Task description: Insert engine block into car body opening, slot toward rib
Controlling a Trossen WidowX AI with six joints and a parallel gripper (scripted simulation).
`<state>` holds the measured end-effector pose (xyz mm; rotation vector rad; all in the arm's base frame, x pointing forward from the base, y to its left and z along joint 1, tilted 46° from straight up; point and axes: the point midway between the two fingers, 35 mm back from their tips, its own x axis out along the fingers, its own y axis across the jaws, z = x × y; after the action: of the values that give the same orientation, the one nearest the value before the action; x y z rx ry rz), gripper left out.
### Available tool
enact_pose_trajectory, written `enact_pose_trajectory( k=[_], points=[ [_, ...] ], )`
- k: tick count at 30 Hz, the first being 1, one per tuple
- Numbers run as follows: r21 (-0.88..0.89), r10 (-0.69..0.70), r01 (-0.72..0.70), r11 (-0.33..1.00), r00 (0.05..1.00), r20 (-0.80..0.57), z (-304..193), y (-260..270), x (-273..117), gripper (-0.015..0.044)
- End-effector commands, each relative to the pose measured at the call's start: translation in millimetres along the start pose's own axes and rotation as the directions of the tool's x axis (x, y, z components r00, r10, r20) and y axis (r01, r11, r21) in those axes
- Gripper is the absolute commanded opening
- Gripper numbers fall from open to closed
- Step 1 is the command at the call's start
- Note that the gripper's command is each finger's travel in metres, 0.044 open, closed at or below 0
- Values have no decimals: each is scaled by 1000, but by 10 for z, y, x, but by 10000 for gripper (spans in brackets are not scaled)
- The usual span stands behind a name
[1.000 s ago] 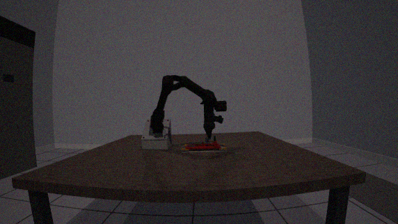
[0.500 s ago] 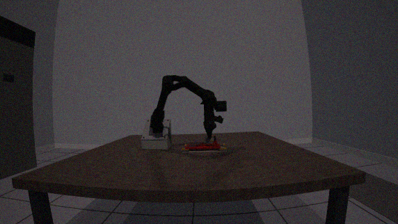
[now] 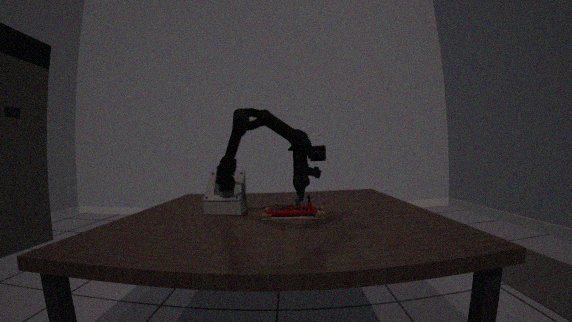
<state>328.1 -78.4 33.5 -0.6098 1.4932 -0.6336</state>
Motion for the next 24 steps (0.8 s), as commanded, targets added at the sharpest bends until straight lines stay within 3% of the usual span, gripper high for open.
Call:
enact_pose_trajectory(
  k=[1,24],
  points=[
    [-12,-4,4,1000,1000,-1,-4,-2,13,160],
    [-18,-4,4,1000,1000,-1,-6,-1,50,160]
  ],
)
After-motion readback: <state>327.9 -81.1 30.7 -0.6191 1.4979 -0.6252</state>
